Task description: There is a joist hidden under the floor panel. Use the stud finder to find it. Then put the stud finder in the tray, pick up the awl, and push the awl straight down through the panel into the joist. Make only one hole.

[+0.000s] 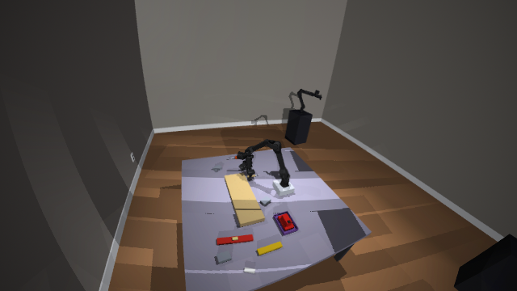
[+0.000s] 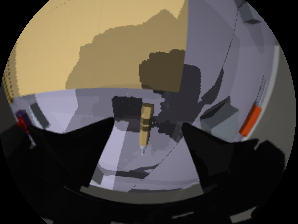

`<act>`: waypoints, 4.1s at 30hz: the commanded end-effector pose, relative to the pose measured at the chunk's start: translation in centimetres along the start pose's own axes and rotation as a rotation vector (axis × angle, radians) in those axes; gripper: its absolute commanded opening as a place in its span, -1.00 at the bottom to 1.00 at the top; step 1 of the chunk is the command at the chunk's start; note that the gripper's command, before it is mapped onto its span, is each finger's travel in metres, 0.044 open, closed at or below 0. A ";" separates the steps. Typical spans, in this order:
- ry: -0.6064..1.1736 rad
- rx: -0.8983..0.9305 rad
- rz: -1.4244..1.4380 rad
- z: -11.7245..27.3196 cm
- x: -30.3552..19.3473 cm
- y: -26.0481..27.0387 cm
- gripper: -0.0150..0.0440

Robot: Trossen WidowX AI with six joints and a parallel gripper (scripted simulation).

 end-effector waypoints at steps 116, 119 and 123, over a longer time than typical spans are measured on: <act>-0.951 -0.948 -0.868 18.4 -6.9 0.7 -0.49; -1.018 -0.963 -0.941 18.7 -7.9 1.1 -0.49; -1.107 -0.974 -1.043 18.8 -9.4 1.5 -0.49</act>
Point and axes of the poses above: the point midway between the two fingers, 35 mm back from their tips, its own z axis back along the fingers, its own y axis across the jaws, x = y × z, the point moved 1 cm from there along z, back along the fingers, and after that the axes turned 6 degrees about -z, right-handed, at the moved point
